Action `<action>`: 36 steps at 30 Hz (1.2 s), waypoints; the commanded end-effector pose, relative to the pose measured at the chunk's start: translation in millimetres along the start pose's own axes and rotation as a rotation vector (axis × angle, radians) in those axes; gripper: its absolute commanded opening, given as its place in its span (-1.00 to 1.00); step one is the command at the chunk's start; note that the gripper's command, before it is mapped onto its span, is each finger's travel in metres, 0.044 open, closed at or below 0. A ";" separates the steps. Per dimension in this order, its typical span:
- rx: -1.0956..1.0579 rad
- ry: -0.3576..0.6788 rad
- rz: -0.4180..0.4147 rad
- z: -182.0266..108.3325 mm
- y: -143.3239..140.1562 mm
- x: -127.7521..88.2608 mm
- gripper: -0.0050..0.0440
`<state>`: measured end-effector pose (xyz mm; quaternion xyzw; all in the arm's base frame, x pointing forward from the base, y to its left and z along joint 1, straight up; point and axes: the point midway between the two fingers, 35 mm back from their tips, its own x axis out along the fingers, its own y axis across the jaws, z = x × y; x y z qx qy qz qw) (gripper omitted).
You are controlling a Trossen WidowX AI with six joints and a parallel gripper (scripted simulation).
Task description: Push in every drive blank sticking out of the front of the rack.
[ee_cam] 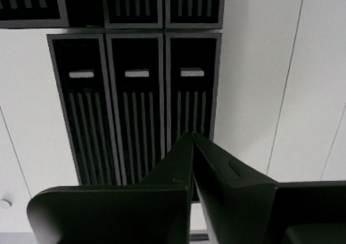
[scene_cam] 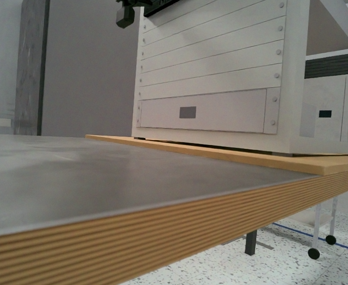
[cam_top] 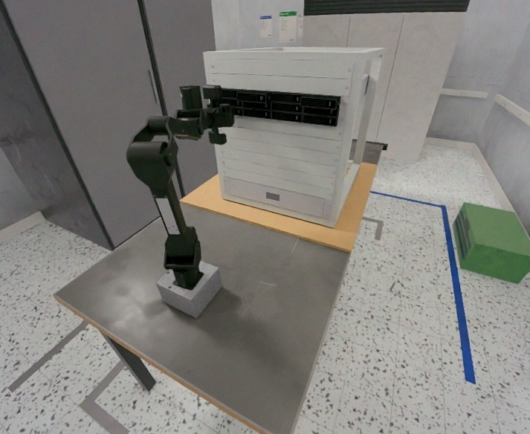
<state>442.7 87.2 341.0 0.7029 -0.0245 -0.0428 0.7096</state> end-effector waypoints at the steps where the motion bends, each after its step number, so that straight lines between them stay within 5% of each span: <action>1: 0.013 -0.001 0.024 0.9 11.3 1.7 -1.00; 36: 0.013 -0.001 0.024 1.0 11.4 4.7 -1.00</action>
